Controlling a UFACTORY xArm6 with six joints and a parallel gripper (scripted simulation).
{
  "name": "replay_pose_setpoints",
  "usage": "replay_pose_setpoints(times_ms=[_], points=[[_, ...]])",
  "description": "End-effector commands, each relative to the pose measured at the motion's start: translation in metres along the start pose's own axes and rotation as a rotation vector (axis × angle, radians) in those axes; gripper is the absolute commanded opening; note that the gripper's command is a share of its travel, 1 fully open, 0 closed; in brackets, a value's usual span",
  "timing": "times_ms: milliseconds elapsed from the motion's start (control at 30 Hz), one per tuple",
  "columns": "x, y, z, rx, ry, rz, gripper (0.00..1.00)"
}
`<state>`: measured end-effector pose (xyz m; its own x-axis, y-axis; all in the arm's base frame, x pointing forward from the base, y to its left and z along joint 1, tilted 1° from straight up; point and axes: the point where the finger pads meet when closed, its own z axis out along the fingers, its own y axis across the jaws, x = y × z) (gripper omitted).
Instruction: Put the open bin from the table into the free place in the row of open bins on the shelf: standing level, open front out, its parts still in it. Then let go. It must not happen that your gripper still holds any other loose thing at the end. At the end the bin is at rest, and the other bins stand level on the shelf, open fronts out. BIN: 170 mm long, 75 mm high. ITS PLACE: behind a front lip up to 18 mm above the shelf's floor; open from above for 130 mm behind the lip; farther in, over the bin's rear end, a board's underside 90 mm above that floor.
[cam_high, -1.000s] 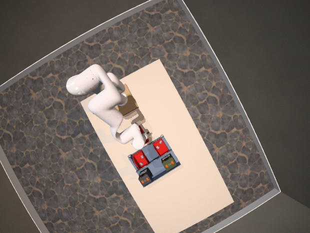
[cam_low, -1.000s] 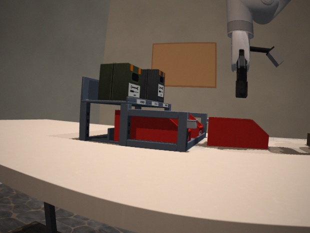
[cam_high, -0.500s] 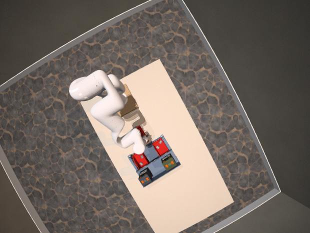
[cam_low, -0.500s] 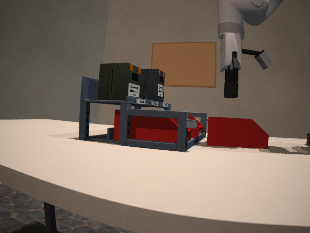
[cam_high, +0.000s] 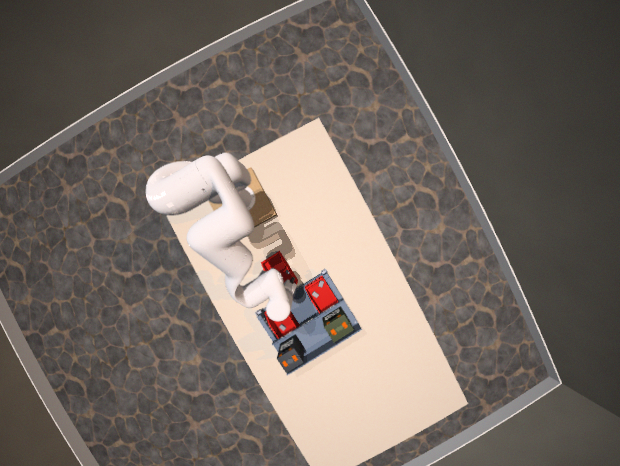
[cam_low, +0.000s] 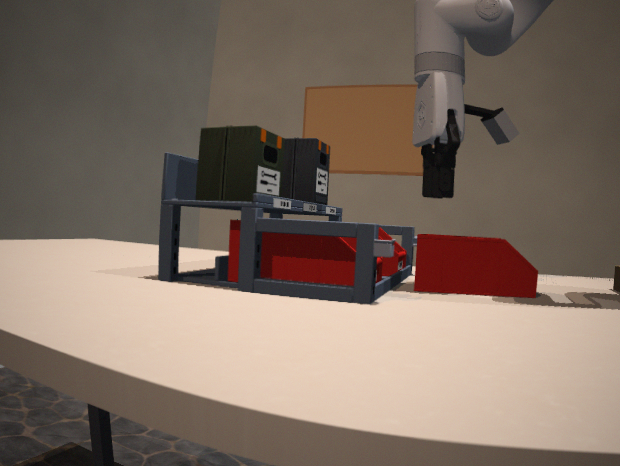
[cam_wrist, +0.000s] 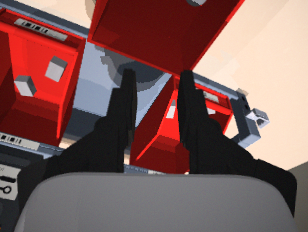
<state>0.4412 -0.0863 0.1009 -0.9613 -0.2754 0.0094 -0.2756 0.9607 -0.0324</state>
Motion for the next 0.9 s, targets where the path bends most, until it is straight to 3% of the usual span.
replay_pose_setpoints(times_ms=[0, 267, 433, 867], points=[[-0.014, -0.016, 0.002, -0.019, 0.002, -0.095, 0.33], [-0.014, -0.016, 0.002, -0.019, 0.002, -0.095, 0.33], [-0.028, -0.035, 0.004, -0.017, -0.001, -0.350, 0.33], [-0.026, -0.033, 0.004, -0.015, -0.001, -0.397, 0.33]])
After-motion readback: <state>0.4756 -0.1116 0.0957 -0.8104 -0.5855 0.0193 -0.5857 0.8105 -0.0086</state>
